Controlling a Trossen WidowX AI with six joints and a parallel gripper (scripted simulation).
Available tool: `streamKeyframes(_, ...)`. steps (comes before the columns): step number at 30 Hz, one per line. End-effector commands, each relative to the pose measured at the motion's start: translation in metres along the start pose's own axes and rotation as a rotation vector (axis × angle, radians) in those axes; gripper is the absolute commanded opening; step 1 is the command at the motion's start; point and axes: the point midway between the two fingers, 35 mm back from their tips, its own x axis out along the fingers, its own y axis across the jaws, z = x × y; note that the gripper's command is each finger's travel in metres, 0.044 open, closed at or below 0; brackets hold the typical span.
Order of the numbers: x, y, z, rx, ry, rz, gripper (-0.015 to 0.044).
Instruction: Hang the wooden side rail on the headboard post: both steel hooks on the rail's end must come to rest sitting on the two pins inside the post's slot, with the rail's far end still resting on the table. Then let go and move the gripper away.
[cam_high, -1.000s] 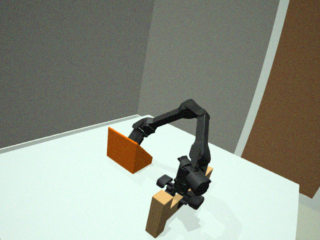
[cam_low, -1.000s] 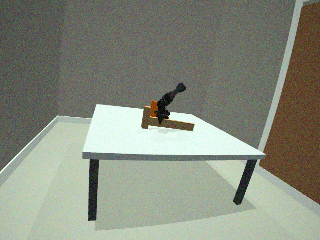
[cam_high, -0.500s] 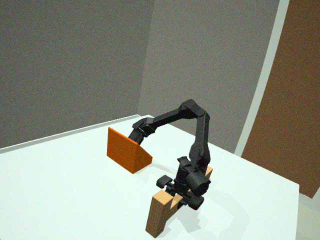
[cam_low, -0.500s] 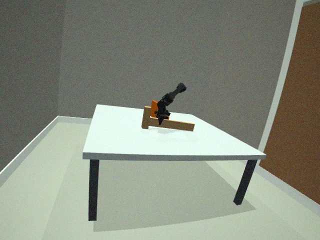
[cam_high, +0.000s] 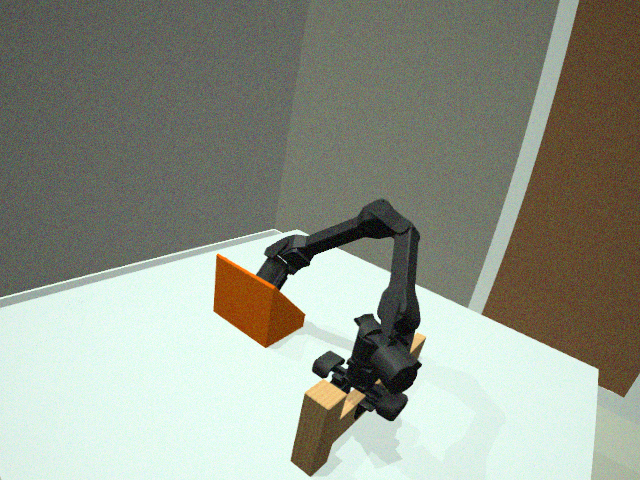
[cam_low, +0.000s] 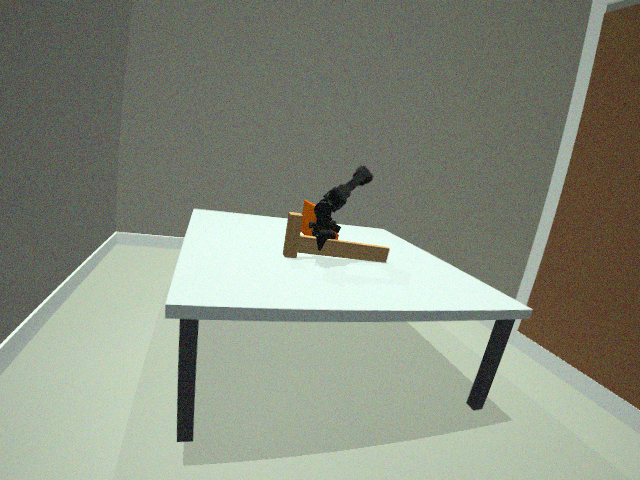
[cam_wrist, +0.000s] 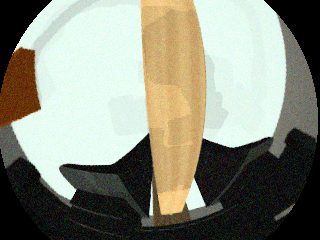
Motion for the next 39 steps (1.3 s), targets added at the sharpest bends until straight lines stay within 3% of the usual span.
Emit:
streamKeyframes(1,-0.0007,-0.0001,-0.0024,0.003,0.007,-0.003,0.0000)
streamKeyframes(39,0.0055,-0.0001,-0.0024,0.003,0.007,-0.003,0.0000)
